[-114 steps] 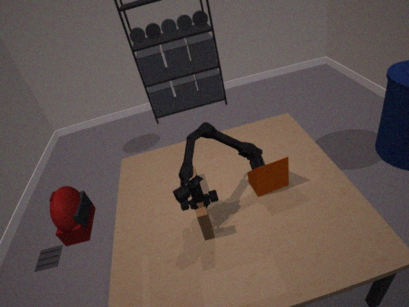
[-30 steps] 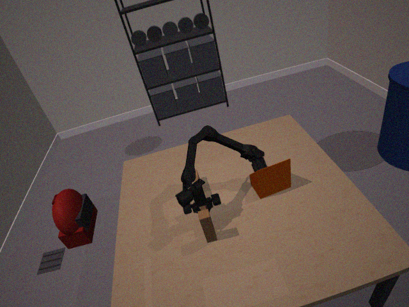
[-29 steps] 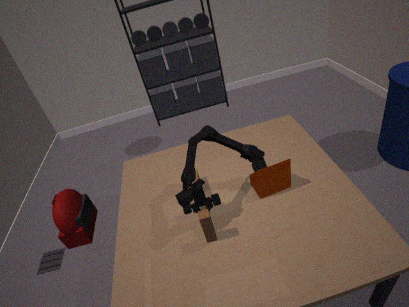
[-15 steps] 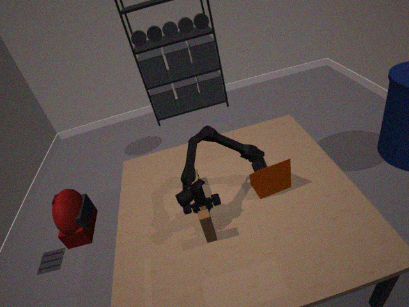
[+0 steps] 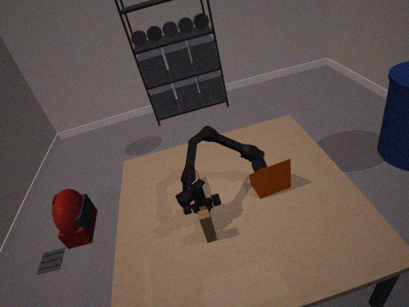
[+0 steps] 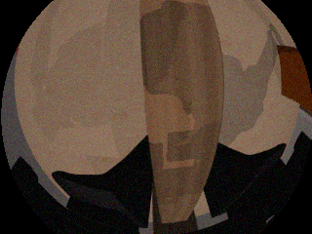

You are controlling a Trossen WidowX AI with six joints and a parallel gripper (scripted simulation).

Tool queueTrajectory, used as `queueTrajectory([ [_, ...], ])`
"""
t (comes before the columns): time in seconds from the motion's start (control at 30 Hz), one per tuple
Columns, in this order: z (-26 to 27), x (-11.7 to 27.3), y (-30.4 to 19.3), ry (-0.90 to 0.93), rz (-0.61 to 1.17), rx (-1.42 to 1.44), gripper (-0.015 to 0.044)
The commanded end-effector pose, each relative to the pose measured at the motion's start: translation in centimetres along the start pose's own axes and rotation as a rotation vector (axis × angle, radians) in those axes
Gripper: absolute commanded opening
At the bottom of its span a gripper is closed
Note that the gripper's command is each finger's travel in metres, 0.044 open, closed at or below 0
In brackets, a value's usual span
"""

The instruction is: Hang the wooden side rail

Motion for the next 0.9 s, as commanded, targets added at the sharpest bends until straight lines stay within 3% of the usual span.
queueTrajectory([
  [0.0,-0.01,0.51,-0.47,0.011,0.007,0.006,0.0],
  [0.87,-0.08,0.51,-0.72,0.011,0.007,0.006,0.0],
])
Point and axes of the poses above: the point midway between the two fingers, 35 mm back from their tips, its own x axis back along the fingers, its own z axis across the jaws, y = z × x, the point moved 2 cm from there along x, back along the fingers, and after that the axes turned 4 degrees about -x, right-handed, at the moved point
